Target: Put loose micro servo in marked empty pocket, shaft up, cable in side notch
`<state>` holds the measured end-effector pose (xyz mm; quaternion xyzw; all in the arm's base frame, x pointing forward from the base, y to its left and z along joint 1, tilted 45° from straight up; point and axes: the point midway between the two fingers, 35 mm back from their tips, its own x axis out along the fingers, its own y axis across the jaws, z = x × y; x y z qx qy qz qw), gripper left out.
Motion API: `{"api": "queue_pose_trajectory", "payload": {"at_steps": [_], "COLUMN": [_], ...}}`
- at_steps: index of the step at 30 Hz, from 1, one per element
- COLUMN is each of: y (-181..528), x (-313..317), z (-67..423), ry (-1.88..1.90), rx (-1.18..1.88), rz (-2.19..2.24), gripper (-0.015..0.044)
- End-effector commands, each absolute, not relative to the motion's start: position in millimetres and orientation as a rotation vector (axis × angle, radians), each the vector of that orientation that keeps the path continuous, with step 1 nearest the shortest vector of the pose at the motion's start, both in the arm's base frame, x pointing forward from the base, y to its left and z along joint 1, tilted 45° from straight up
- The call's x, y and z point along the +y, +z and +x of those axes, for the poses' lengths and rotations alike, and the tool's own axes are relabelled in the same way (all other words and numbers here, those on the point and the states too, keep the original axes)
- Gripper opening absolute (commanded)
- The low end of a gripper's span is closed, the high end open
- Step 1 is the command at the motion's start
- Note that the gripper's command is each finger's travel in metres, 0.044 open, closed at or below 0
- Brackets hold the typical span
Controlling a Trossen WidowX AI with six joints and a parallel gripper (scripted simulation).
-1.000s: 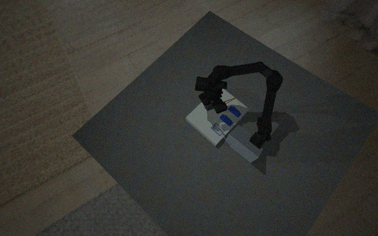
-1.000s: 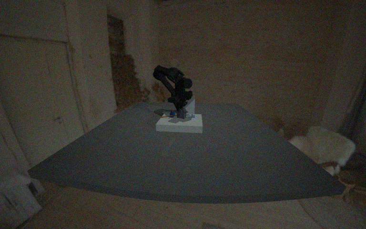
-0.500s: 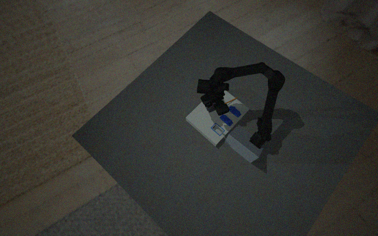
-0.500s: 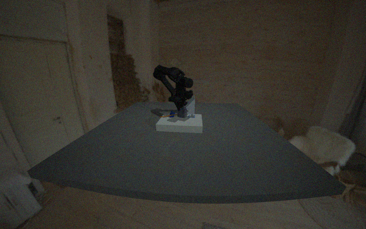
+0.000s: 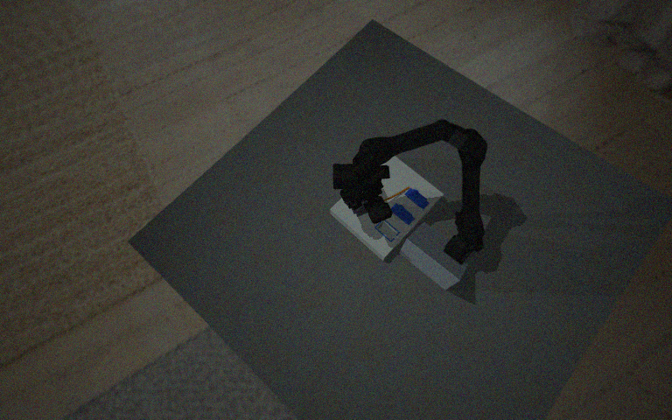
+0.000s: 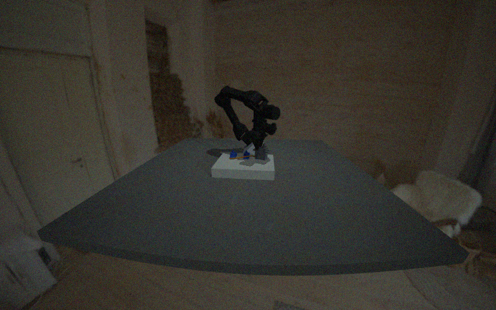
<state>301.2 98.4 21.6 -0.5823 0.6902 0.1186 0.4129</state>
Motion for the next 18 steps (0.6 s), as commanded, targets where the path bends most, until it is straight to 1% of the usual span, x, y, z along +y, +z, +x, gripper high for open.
{"api": "queue_pose_trajectory", "payload": {"at_steps": [1, 18], "y": [20.0, 20.0], "x": [102.9, 102.9], "z": [303.1, 303.1], "ry": [0.278, -0.184], "rx": [1.726, 1.634], "rz": [-1.441, -1.038], "gripper": [0.0, 0.0]}}
